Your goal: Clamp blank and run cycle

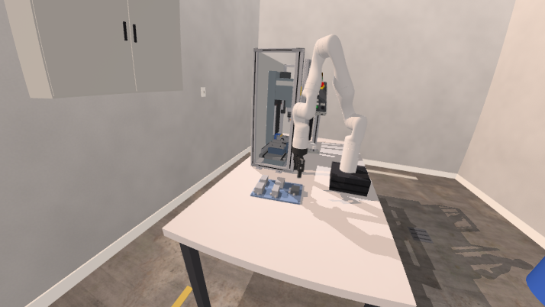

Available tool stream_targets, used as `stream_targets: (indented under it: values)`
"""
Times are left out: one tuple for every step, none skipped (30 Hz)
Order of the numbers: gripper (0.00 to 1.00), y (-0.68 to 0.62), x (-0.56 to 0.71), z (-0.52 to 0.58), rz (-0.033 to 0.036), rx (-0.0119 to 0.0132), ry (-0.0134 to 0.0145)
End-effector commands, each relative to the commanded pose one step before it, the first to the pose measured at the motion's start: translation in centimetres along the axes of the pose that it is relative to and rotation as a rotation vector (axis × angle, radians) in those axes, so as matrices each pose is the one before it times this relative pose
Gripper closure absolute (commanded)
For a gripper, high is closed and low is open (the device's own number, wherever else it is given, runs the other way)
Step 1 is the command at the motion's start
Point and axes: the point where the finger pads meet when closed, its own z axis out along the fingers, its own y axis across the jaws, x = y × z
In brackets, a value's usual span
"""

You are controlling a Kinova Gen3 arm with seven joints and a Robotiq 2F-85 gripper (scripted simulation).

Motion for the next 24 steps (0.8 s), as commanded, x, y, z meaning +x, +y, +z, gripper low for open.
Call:
stream_targets:
  values:
    - [0.00,0.014,-0.041,-0.043,-0.00002,-0.00040,-0.00134]
    - [0.00,0.000,0.000,0.000,0.04601,-0.00001,0.00000]
    - [0.00,0.000,0.000,0.000,0.04600,0.00000,0.00000]
    - [0.00,0.000,0.000,0.000,0.04600,0.00000,0.00000]
    - [0.00,0.000,0.000,0.000,0.04600,0.00000,0.00000]
    - [0.00,0.000,0.000,0.000,0.04600,0.00000,0.00000]
    - [0.00,0.000,0.000,0.000,0.00000,0.00000,0.00000]
    - [0.00,0.000,0.000,0.000,0.00000,0.00000,0.00000]
    - [0.00,0.000,0.000,0.000,0.00000,0.00000,0.00000]
    - [0.00,0.000,0.000,0.000,0.00000,0.00000,0.00000]
    - [0.00,0.000,0.000,0.000,0.00000,0.00000,0.00000]
    - [0.00,0.000,0.000,0.000,0.00000,0.00000,0.00000]
    - [0.00,0.000,0.000,0.000,0.00000,0.00000,0.00000]
    - [0.00,0.000,0.000,0.000,0.00000,0.00000,0.00000]
    - [0.00,0.000,0.000,0.000,0.00000,0.00000,0.00000]
    - [0.00,0.000,0.000,0.000,0.00000,0.00000,0.00000]
    - [0.00,0.000,0.000,0.000,0.00000,0.00000,0.00000]
    - [0.00,0.000,0.000,0.000,0.00000,0.00000,0.00000]
    - [0.00,0.000,0.000,0.000,0.04602,-0.00001,0.00001]
    - [0.00,0.000,0.000,0.000,0.04600,0.00000,0.00000]
    - [0.00,0.000,0.000,0.000,0.04600,0.00000,0.00000]
    - [0.00,0.000,0.000,0.000,0.04600,0.00000,0.00000]
    - [0.00,0.000,0.000,0.000,0.04600,0.00000,0.00000]
    - [0.00,0.000,0.000,0.000,0.00000,0.00000,0.00000]
